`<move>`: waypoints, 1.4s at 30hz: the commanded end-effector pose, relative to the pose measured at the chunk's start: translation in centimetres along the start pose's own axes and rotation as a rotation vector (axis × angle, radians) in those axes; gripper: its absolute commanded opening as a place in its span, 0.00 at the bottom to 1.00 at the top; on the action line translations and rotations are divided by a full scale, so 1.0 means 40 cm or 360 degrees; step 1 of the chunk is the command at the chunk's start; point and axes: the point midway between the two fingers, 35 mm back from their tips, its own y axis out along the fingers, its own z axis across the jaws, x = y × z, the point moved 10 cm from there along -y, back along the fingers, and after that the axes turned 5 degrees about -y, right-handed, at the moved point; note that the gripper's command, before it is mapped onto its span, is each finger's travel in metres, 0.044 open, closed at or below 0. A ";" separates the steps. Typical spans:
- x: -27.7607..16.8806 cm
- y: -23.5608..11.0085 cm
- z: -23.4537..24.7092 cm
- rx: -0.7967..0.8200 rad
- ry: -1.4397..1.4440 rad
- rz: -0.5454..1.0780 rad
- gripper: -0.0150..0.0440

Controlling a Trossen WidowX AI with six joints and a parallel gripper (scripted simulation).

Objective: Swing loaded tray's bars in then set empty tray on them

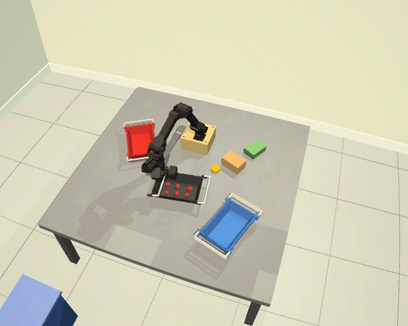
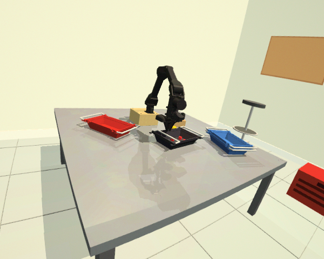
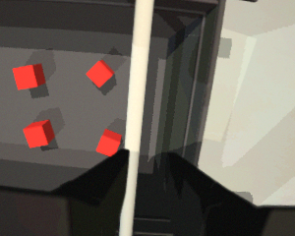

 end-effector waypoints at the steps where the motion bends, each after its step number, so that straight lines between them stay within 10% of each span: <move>1: 0.001 0.002 0.000 -0.0001 -0.0001 -0.0002 0.40; 19: 0.004 -0.013 -0.002 -0.0001 0.0000 -0.0002 0.40; 32: -0.004 -0.358 0.003 -0.0007 0.0000 -0.0013 0.40; 42: 0.107 -0.148 0.335 0.0018 0.0000 -0.0010 0.40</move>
